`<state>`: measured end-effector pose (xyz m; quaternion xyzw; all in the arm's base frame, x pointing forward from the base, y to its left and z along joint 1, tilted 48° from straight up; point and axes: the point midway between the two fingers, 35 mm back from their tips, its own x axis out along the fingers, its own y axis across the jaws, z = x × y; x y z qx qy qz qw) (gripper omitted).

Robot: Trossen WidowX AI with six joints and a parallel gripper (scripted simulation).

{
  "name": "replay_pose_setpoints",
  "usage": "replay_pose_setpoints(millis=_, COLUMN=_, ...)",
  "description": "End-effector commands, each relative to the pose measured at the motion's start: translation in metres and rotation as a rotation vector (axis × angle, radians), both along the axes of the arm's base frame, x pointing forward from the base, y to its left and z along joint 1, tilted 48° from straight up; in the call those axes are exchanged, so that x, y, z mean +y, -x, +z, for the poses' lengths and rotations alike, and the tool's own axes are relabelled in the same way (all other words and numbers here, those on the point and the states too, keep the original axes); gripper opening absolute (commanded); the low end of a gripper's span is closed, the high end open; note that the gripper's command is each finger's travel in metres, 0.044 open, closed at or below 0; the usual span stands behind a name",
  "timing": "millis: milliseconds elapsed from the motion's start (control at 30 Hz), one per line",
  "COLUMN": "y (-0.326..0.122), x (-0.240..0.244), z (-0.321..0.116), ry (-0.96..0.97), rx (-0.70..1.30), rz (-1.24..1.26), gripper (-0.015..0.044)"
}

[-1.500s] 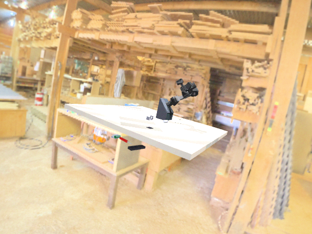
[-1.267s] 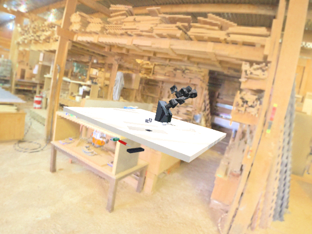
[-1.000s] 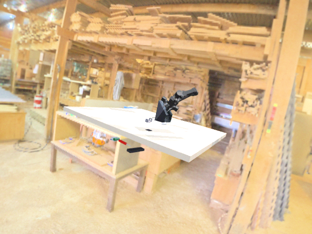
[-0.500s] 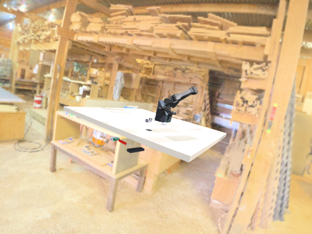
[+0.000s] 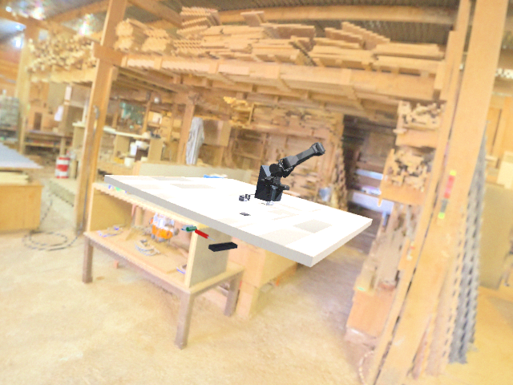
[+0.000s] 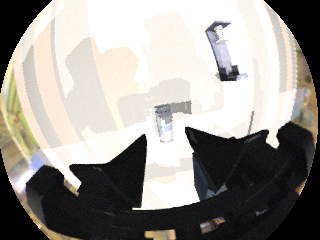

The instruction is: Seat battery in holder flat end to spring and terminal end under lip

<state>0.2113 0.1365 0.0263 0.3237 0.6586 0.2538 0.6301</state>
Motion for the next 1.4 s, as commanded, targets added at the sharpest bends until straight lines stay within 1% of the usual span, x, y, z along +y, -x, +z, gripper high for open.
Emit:
replay_pose_setpoints(millis=0, y=0.002, x=0.005, z=-0.008, ry=0.002, rx=0.017, rz=-0.002, gripper=0.0245)
replay_pose_setpoints(millis=767, y=0.004, x=0.030, z=-0.029, ry=-0.003, rx=0.018, rz=-0.002, gripper=0.0245)
replay_pose_setpoints(millis=900, y=0.004, x=0.030, z=-0.029, ry=-0.003, rx=0.018, rz=-0.002, gripper=0.0140)
replay_pose_setpoints(millis=1167, y=0.004, x=0.030, z=-0.029, ry=-0.003, rx=0.018, rz=-0.002, gripper=0.0087)
replay_pose_setpoints(millis=1367, y=0.004, x=0.030, z=-0.028, ry=-0.003, rx=0.018, rz=-0.002, gripper=0.0083)
